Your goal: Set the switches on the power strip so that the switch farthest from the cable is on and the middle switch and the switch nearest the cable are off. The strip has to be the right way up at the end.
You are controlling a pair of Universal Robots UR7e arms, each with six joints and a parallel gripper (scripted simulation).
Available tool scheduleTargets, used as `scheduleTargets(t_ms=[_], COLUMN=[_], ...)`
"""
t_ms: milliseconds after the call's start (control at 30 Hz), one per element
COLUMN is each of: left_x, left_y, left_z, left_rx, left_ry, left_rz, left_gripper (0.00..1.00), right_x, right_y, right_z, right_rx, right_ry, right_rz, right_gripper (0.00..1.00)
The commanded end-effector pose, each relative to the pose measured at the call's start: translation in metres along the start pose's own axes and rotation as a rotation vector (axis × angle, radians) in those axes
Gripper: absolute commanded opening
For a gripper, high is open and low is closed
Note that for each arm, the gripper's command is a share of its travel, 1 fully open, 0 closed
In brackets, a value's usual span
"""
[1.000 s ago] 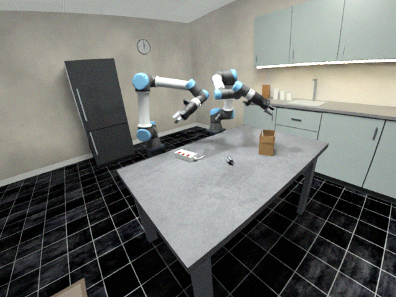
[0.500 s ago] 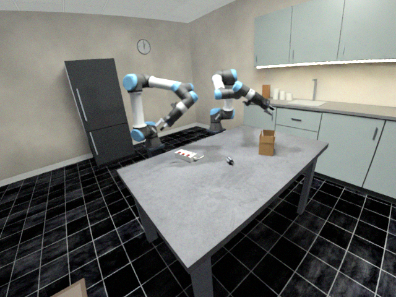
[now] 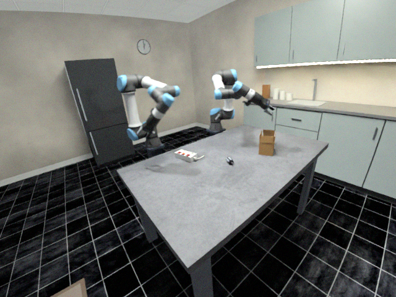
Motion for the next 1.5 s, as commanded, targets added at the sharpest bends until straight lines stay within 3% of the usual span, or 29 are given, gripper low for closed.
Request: scheduleTargets(t_ms=[0, 167, 233, 467, 733, 800, 1233, 1467], left_x=[-0.001, -0.001, -0.001, -0.001, -0.001, -0.001, -0.001, -0.001], left_y=[0.001, 0.001, 0.001, 0.001, 0.001, 0.001, 0.001, 0.001], left_z=[-0.001, -0.001, -0.001, -0.001, -0.001, -0.001, -0.001, -0.001], left_rx=[0.0, 0.0, 0.0, 0.0, 0.0, 0.0, 0.0, 0.0], left_ry=[-0.002, -0.002, -0.002, -0.002, -0.002, -0.002, -0.002, -0.002], left_rz=[-0.003, -0.003, -0.003, -0.003, -0.003, -0.003, -0.003, -0.003], left_gripper=[1.0, 1.0, 1.0, 1.0, 1.0, 1.0, 1.0, 1.0], right_x=[0.001, 0.009, 0.009, 0.028, 0.056, 0.056, 0.107, 0.127], right_y=[-0.03, -0.056, -0.056, -0.091, -0.124, -0.124, -0.165, -0.176], right_z=[0.039, 0.078, 0.078, 0.128, 0.178, 0.178, 0.24, 0.258], right_rx=[-0.108, -0.213, -0.213, -0.349, -0.482, -0.482, -0.636, -0.676], right_ry=[0.07, 0.131, 0.131, 0.196, 0.242, 0.242, 0.266, 0.264], right_rz=[0.106, 0.225, 0.225, 0.395, 0.585, 0.585, 0.86, 0.949], right_gripper=[1.0, 1.0, 1.0, 1.0, 1.0, 1.0, 1.0, 1.0])
Point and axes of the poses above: on each arm, the point where the finger pads meet when closed, its own z axis out along the fingers, its own y axis across the jaws, x = y × z, the point moved 2 cm from there along -z, back along the fingers, and after that the axes turned 6 degrees about z, right-handed, at the moved point
